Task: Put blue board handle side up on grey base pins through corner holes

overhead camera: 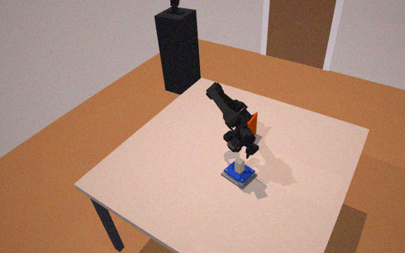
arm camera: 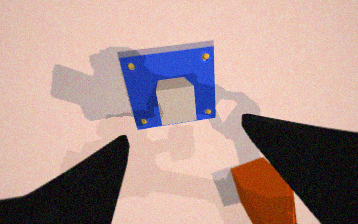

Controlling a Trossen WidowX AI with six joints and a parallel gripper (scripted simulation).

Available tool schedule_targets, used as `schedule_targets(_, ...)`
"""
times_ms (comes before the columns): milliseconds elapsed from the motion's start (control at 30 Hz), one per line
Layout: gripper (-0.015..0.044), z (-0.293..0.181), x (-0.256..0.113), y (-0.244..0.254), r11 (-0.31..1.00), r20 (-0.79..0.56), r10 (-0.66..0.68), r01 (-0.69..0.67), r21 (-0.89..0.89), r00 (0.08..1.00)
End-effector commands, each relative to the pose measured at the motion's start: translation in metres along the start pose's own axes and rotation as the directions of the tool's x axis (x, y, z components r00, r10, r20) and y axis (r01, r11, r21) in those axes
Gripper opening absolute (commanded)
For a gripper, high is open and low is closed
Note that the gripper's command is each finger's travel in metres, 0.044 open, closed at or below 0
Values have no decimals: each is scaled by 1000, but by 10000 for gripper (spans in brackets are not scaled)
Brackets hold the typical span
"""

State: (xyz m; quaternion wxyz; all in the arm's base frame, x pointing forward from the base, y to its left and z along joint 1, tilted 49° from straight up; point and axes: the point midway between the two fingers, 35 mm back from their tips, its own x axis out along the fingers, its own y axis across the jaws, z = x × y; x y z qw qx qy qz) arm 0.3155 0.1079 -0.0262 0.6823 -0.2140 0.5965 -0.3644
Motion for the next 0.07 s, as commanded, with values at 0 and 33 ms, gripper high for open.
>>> schedule_targets(0,440,0,0,-1,1000,-8,1,-1,7,1000)
schedule_targets(33,440,0,0,-1,1000,-8,1,-1,7,1000)
